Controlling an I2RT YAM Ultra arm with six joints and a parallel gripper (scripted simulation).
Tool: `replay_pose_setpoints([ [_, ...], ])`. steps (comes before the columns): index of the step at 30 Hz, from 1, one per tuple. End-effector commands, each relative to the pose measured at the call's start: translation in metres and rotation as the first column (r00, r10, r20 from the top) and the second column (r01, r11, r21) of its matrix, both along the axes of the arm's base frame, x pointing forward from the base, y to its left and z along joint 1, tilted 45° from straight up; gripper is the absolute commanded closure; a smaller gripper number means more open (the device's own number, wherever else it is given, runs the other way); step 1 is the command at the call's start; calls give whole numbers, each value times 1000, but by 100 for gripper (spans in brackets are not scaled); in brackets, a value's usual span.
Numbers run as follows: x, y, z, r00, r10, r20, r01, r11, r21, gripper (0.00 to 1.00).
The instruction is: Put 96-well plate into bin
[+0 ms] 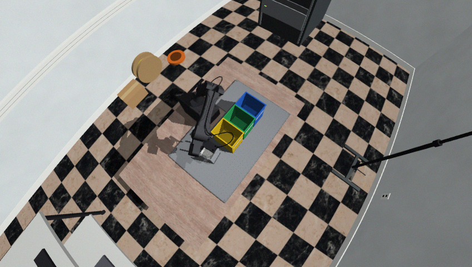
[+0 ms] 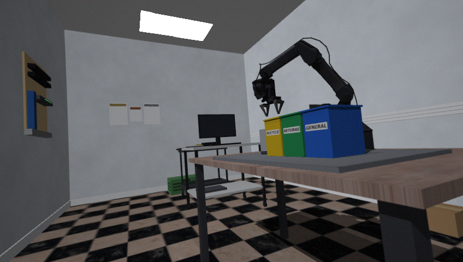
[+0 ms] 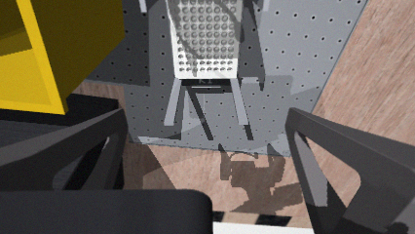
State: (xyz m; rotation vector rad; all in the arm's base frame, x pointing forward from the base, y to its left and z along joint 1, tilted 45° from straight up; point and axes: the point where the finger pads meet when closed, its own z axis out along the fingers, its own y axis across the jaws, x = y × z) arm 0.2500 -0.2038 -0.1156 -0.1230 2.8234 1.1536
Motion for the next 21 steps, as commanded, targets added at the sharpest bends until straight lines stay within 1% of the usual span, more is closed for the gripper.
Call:
replay_pose_setpoints([
  [1, 2, -4, 4, 1000, -6, 15, 6, 1000, -5, 0],
  [8, 2, -4, 4, 1000, -6, 15, 6, 1000, -5, 0],
  [9, -1, 5, 3, 1000, -4, 5, 4, 1000, 26, 0],
  [10, 1, 6, -2, 1000, -2, 13, 1, 1000, 11, 0],
  [13, 1, 8, -4, 1000, -3, 9, 3, 1000, 12, 0],
  [14, -1, 6, -5, 1000, -19, 5, 19, 1000, 14, 0],
  [21, 1, 19, -16, 1000, -7, -1, 7, 1000, 20, 0],
])
